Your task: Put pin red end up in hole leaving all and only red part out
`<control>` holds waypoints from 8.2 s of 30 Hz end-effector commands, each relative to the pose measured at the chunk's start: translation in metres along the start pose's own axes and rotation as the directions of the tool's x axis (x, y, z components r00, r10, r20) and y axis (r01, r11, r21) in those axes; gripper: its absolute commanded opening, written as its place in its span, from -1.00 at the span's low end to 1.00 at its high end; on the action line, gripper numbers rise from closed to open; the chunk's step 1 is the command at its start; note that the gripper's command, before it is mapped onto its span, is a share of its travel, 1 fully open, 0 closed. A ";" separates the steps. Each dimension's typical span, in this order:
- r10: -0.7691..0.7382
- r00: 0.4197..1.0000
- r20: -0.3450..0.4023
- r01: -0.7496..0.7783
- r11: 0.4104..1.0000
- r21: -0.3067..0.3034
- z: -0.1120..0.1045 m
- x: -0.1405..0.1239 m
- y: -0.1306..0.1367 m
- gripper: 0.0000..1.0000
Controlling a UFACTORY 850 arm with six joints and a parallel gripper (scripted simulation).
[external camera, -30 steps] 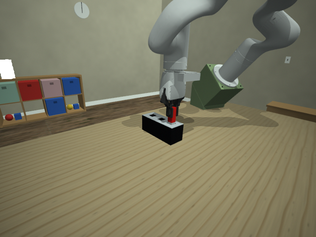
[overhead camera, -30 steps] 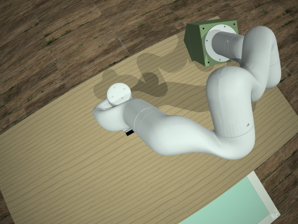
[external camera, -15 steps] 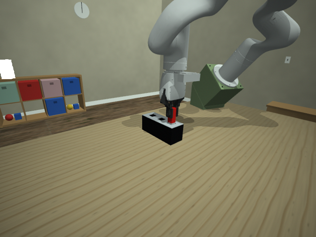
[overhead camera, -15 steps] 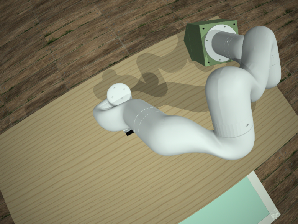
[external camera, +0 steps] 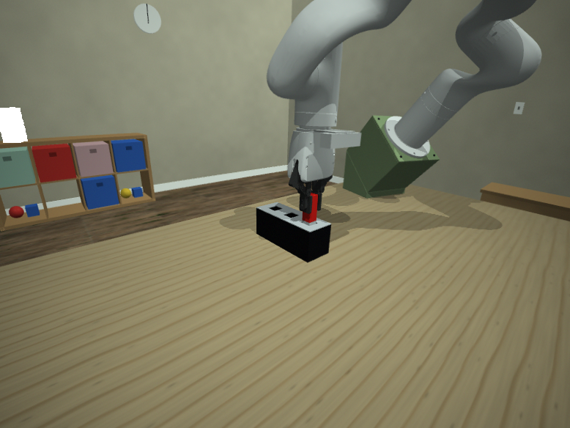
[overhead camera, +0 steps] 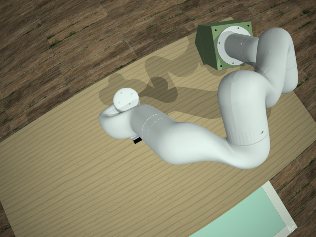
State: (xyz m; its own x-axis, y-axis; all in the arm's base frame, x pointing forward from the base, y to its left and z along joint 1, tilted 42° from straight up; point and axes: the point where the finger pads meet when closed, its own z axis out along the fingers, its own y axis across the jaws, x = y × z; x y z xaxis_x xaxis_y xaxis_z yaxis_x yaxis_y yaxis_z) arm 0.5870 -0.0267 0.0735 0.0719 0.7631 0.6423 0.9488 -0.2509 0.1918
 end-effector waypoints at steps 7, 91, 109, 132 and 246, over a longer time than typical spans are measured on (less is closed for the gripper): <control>0.000 1.000 0.000 0.000 1.000 -0.002 0.003 0.001 0.000 -1.00; -0.001 1.000 0.000 0.001 1.000 -0.003 0.012 0.000 0.001 -1.00; 0.000 1.000 0.001 0.000 1.000 -0.002 0.011 0.001 0.000 -1.00; 0.000 1.000 0.001 0.000 1.000 -0.002 0.011 0.001 0.000 1.00; 0.000 1.000 0.001 0.000 1.000 -0.001 -0.088 0.001 0.000 1.00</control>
State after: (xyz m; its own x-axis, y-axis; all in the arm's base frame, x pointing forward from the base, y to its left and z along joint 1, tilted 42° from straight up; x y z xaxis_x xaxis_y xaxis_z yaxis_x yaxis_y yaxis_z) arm 0.5618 -0.0786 0.1382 0.0708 0.7657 0.6393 0.9470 -0.2530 0.1982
